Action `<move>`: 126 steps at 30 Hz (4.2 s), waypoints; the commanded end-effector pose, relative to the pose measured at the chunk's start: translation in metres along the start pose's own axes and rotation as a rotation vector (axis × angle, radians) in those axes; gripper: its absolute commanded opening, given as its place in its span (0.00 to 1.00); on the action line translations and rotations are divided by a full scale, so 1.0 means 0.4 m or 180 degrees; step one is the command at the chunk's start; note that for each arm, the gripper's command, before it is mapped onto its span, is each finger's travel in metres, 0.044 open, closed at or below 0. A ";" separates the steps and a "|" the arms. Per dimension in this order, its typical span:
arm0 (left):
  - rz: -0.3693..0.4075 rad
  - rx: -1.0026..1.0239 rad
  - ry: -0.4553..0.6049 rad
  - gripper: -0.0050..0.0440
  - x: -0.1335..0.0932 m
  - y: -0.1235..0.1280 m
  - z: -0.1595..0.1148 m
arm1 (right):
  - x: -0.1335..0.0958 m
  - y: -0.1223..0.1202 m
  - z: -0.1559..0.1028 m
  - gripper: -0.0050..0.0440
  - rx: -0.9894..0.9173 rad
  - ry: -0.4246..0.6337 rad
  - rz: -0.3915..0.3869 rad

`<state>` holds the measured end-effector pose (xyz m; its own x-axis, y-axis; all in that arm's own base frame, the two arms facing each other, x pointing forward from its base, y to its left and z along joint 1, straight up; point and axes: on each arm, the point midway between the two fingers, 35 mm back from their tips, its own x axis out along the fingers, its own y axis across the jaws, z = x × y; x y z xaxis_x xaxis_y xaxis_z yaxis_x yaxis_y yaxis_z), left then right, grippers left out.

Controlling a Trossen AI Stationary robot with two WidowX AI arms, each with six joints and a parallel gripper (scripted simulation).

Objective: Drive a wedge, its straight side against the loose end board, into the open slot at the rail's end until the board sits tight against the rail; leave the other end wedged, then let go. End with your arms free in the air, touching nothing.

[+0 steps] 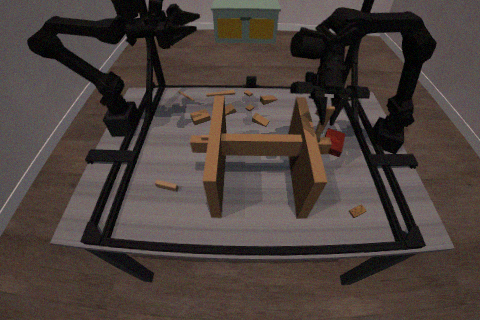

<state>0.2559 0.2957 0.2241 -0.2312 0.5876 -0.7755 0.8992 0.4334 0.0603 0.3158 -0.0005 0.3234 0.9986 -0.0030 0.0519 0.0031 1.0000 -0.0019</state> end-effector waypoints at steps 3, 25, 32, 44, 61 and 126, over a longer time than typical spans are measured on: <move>0.0000 0.0000 0.0000 0.10 0.000 0.000 0.000 | 0.000 0.001 -0.002 1.00 0.0007 0.0006 0.0009; -0.0002 -0.0002 0.0000 0.10 0.004 0.000 0.003 | 0.000 0.001 0.000 1.00 0.0000 0.0000 0.0003; -0.0002 -0.0002 0.0000 0.10 0.019 -0.001 0.015 | 0.000 0.001 0.000 1.00 0.0000 0.0000 0.0003; -0.0002 -0.0002 0.0000 0.10 0.048 -0.002 0.038 | 0.000 0.001 0.000 1.00 0.0000 0.0000 0.0003; -0.0009 0.0011 0.0001 0.15 0.056 -0.002 0.044 | 0.000 0.001 0.000 1.00 0.0000 0.0000 0.0003; -0.0781 -0.5115 -0.2641 0.10 -0.167 -0.025 -0.130 | 0.000 0.001 0.000 1.00 0.0000 0.0000 0.0003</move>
<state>0.2423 0.2872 0.3030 0.3596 0.1895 -0.9137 -0.3858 0.9217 0.0393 0.3154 -0.0004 0.3239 0.9986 -0.0025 0.0533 0.0026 1.0000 -0.0019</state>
